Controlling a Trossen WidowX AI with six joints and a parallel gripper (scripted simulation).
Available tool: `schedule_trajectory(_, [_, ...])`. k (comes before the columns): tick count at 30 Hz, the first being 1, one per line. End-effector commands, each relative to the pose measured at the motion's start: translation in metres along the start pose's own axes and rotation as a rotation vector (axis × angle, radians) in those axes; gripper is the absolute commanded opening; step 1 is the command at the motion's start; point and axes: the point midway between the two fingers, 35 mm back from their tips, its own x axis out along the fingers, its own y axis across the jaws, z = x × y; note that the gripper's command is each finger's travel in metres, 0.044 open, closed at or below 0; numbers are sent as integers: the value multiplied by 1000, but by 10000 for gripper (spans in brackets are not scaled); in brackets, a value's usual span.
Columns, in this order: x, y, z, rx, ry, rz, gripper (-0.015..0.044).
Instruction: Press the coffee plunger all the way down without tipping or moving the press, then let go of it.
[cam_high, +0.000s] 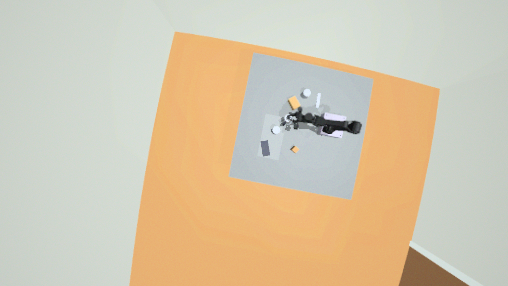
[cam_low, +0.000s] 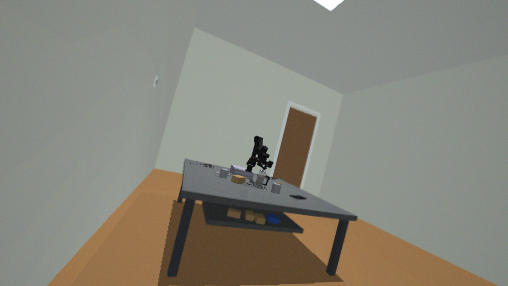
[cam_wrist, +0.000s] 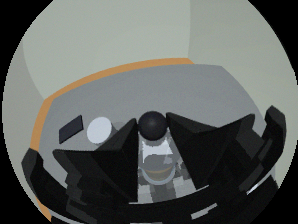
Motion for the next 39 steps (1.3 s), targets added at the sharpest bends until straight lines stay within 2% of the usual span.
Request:
schedule_trajectory(1, [3,0,-5,8,18,-1,117])
schedule_trajectory(18, [1,0,0,0,3,0,117])
schedule_trajectory(30, [1,0,0,0,3,0,432])
schedule_trajectory(35, [-3,0,4,1,4,0,440])
schedule_trajectory(39, [-24,-2,21,0,9,0,440])
